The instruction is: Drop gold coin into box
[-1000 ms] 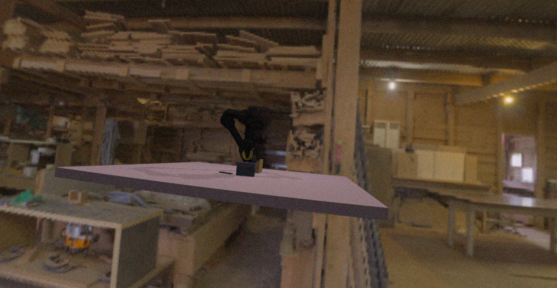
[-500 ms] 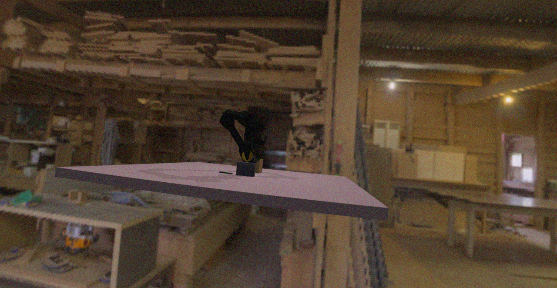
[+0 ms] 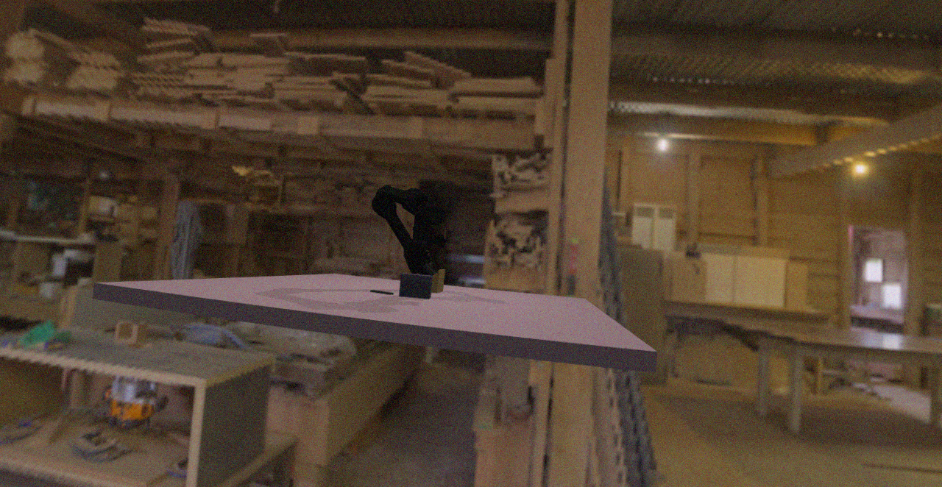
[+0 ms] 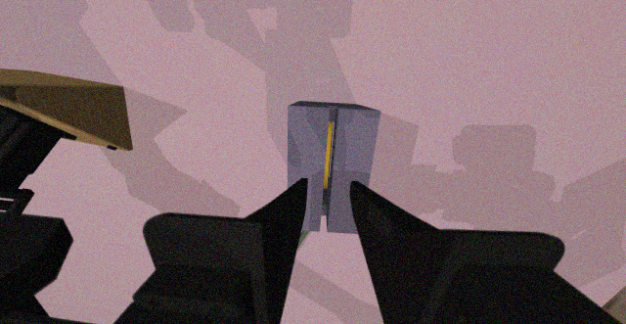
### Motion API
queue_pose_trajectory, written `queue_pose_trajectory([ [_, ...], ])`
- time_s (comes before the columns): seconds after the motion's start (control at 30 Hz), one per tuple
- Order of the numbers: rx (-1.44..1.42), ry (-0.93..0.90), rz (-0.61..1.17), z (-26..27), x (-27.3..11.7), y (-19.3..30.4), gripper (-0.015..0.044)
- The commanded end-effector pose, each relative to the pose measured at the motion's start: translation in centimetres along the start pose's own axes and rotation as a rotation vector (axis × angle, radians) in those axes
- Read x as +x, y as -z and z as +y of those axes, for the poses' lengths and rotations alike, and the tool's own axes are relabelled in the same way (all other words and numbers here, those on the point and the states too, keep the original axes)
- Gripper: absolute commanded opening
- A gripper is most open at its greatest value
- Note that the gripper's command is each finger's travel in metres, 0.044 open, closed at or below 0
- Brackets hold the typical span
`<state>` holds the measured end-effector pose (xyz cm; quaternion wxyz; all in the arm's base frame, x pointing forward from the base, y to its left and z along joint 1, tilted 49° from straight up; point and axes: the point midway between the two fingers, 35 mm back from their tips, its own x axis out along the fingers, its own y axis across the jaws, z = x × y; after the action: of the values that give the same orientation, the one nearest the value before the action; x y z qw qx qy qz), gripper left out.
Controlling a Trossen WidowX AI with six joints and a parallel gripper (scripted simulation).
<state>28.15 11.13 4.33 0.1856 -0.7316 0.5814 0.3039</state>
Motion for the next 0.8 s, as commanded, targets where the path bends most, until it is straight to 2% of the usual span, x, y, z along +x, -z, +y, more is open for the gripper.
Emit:
queue_pose_trajectory([
  [0.0,0.001,0.001,0.000,0.0,0.0,0.0,0.0161],
  [0.13,0.001,0.001,0.000,0.0,0.0,0.0,0.0161],
  [0.43,-0.006,-0.001,0.001,0.0,-2.0,0.0,0.0397],
  [0.5,-0.056,-0.007,0.013,0.0,-3.4,-0.1,0.0440],
  [0.57,-0.106,-0.013,0.027,0.2,-4.9,-0.2,0.0440],
  [0.77,-0.112,-0.014,0.029,0.2,-5.1,-0.2,0.0440],
])
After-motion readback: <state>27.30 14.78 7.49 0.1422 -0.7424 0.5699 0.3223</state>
